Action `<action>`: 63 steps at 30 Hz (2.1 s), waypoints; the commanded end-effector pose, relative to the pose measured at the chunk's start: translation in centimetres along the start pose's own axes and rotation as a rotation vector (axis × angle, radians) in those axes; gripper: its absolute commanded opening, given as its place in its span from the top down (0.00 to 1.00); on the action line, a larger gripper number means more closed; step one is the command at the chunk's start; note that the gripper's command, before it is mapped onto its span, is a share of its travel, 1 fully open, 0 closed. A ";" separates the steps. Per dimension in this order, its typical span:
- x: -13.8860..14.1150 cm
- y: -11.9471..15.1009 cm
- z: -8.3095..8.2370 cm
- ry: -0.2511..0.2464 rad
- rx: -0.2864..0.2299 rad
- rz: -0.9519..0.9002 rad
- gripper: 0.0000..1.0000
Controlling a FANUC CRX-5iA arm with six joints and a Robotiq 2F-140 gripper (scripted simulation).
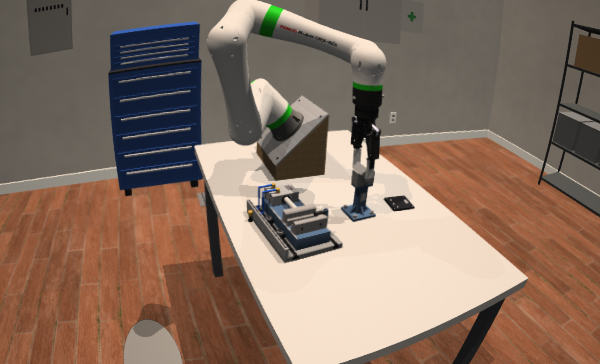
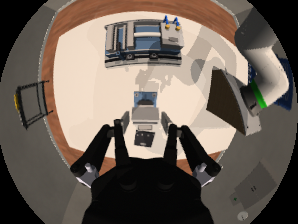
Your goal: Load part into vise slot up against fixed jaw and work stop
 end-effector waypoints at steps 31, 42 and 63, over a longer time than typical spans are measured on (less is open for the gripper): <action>0.0 2.7 0.5 0.001 0.356 0.000 0.49; 0.0 3.3 0.7 0.001 0.450 0.000 0.49; 0.0 4.4 1.4 0.001 0.619 0.000 0.49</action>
Point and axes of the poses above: the point where the finger pads meet when closed, its own z axis out along the fingers, its own x axis across the jaws, y = z × x, the point moved 5 cm from there along -z, back along the fingers
